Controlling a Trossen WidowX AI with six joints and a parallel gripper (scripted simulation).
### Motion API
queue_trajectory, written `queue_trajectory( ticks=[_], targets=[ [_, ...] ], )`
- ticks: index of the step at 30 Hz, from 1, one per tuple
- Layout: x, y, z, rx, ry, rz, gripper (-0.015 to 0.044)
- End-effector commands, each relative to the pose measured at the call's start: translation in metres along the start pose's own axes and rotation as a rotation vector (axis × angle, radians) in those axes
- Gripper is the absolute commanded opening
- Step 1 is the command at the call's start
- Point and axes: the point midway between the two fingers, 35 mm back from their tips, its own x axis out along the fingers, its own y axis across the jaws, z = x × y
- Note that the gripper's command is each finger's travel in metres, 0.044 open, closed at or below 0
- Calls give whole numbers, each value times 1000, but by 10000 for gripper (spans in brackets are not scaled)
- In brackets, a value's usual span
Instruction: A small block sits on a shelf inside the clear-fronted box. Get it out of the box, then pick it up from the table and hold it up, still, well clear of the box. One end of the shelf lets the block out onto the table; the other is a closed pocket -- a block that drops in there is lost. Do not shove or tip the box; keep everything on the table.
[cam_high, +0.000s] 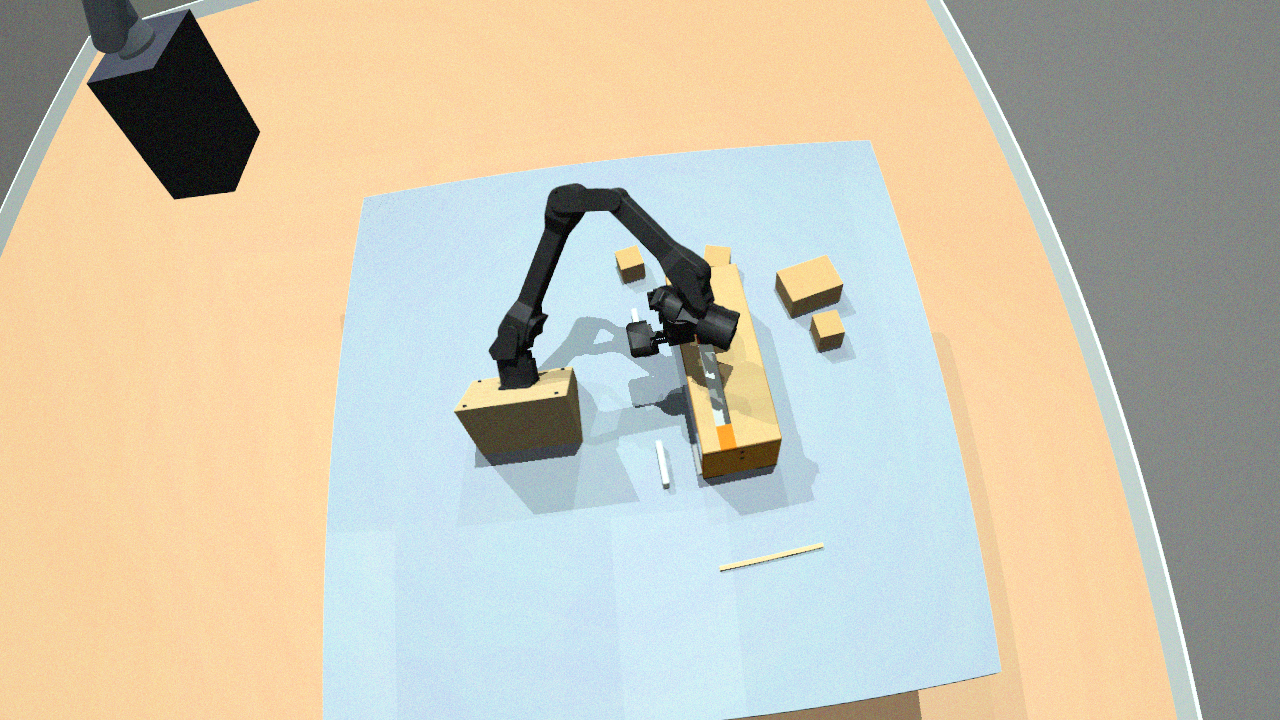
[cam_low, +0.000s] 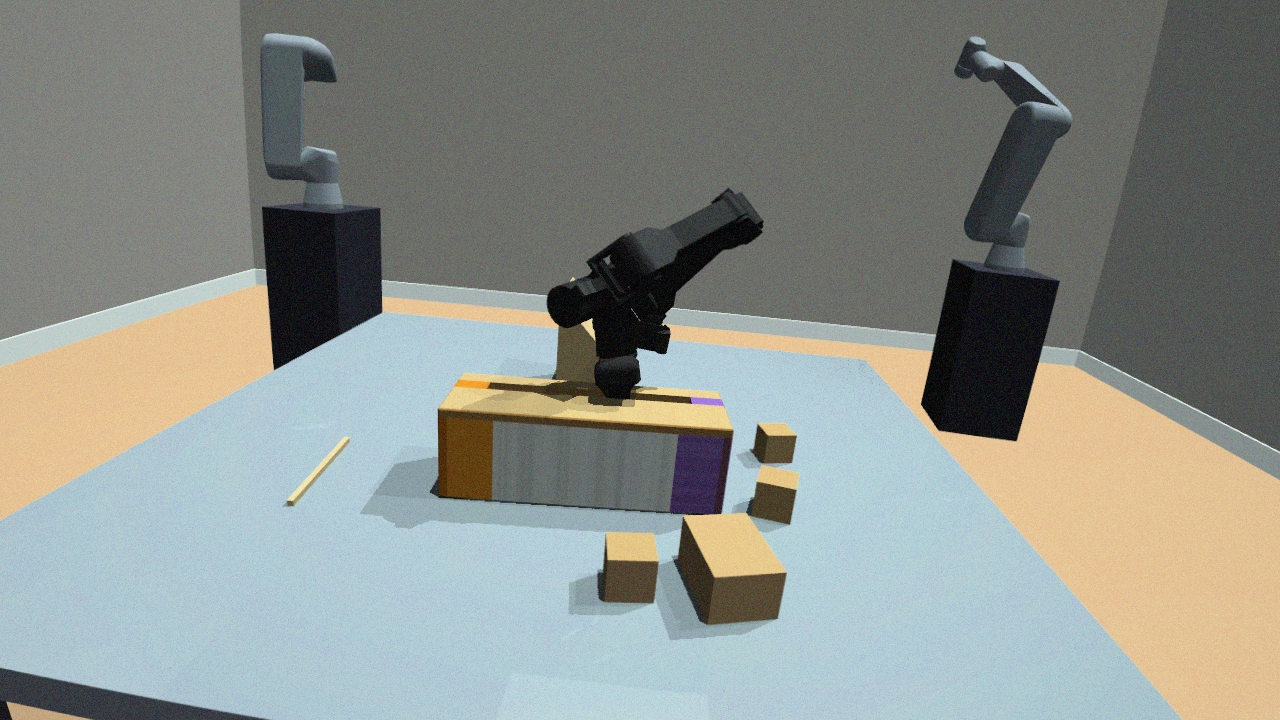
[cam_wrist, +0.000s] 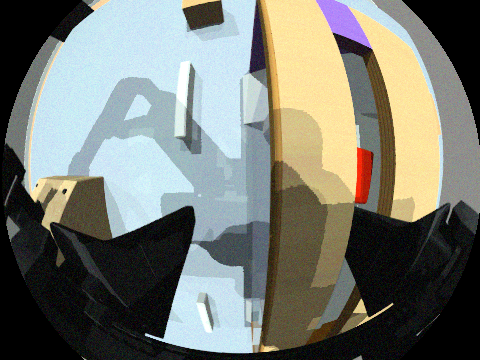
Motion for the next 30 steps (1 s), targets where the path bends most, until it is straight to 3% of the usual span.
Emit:
queue_trajectory(
  ticks=[1,30],
  targets=[
    [3,1,8,3,-4,2,400],
    [12,1,54,3,-6,2,400]
  ],
)
